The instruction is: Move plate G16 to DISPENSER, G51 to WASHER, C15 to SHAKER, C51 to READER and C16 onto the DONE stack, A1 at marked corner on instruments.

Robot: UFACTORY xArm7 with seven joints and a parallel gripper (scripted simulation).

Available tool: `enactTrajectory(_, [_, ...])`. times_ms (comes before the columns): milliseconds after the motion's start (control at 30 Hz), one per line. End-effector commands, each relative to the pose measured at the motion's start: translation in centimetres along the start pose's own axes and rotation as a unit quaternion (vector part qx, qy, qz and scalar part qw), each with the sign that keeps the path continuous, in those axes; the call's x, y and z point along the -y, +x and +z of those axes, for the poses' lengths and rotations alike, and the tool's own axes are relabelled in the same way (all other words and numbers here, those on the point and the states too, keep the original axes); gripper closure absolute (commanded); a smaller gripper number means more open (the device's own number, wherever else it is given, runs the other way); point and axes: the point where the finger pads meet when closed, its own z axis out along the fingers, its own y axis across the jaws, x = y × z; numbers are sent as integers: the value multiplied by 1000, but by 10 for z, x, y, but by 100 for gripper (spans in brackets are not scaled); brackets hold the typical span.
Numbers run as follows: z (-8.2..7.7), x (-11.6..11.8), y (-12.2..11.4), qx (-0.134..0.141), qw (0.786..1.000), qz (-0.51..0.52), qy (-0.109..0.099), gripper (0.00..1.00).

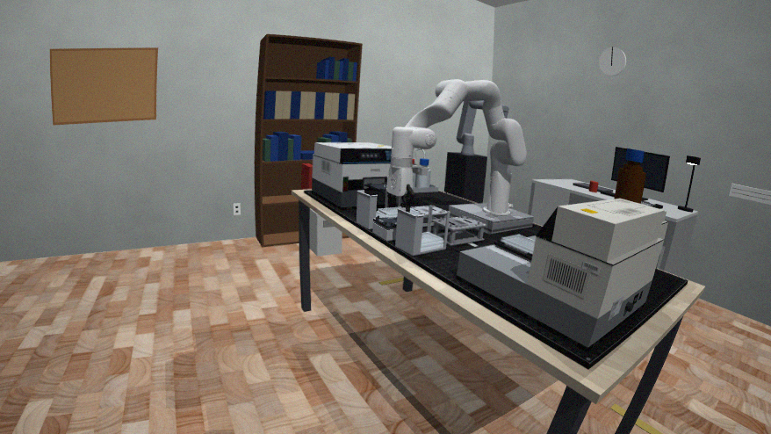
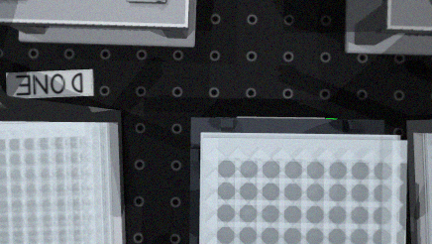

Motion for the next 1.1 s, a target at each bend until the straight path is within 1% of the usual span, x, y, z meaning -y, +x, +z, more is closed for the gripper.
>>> enactTrajectory(0, [-9, 0, -2, 3, 1000, 0, 0, 100])
enactTrajectory(100, [-13, 0, -2, 3, 1000, 0, 0, 100])
enactTrajectory(167, [-13, 0, -2, 3, 1000, 0, 0, 100])
enactTrajectory(1067, [-46, 0, -2, 3, 1000, 0, 0, 100])
